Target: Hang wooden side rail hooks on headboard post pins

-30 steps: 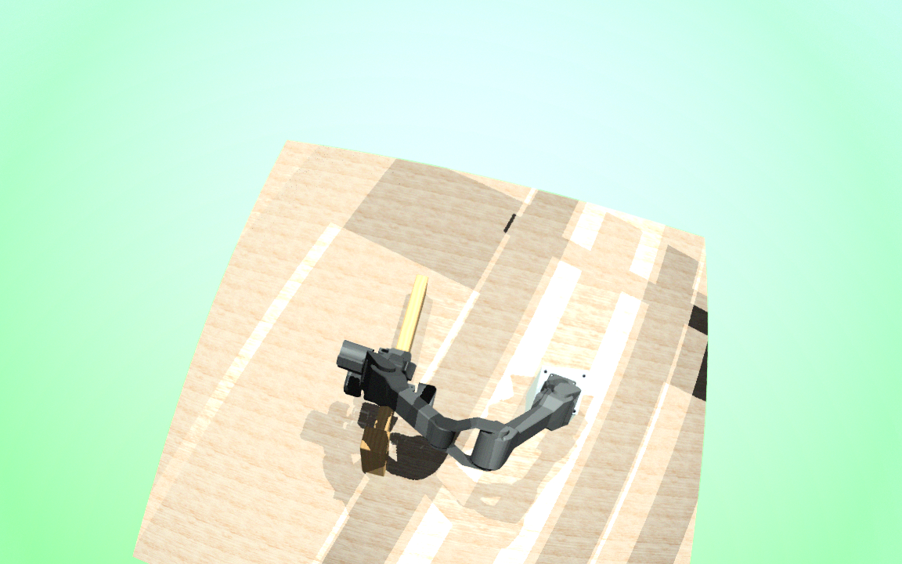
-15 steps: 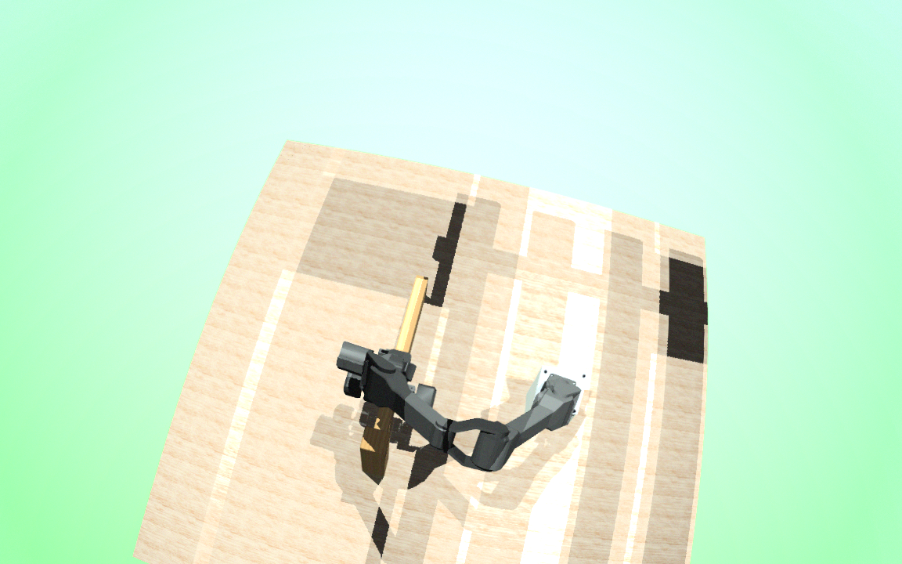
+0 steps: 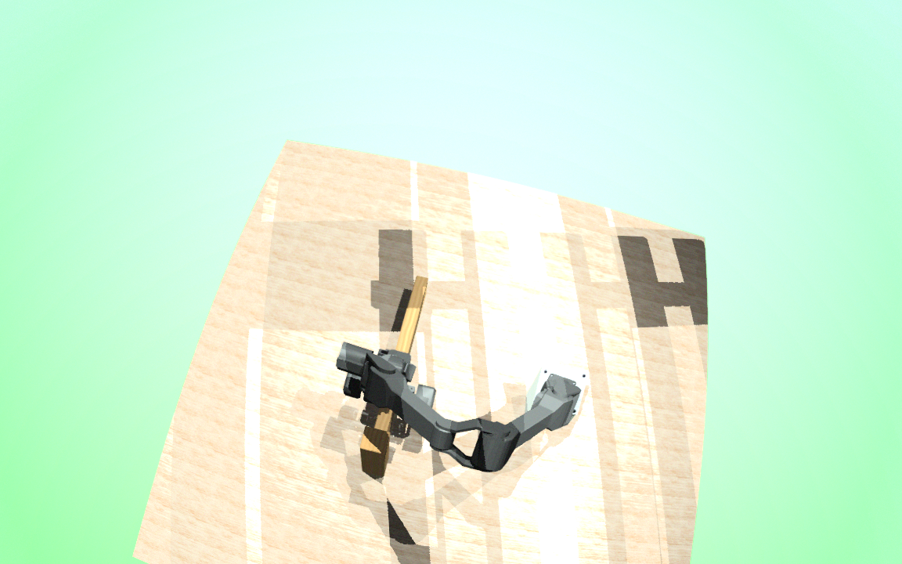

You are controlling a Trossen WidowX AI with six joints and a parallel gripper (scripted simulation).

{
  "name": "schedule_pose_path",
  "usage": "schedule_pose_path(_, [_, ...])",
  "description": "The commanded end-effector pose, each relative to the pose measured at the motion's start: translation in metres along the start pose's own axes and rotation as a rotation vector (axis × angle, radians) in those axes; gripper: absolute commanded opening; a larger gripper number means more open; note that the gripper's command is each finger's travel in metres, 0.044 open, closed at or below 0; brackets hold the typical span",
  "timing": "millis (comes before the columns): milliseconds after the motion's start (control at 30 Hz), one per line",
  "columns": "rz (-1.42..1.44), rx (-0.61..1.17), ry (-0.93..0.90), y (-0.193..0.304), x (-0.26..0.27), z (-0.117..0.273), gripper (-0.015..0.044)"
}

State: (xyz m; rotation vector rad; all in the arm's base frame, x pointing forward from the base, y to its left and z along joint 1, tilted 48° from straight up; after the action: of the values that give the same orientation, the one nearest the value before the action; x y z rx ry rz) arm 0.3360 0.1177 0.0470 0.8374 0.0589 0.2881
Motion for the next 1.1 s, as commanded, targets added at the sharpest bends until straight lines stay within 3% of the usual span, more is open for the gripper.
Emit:
schedule_pose_path(0, [-0.005, 0.0, -0.006, 0.0011, 0.0007, 0.0022, 0.0])
schedule_pose_path(1067, [-0.005, 0.0, -0.006, 0.0046, 0.001, 0.0022, 0.0])
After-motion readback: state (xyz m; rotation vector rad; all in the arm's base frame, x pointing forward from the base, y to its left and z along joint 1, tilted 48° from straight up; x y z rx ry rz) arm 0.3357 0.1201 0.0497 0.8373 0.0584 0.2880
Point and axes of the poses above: the point midway between the two fingers, 35 mm back from their tips, its own z axis back along the fingers, its own x axis across the jaws, y = z × x, the point moved 5 cm from there along z, back along the fingers, and after that the axes turned 9 degrees about z, right-handed, at the moved point
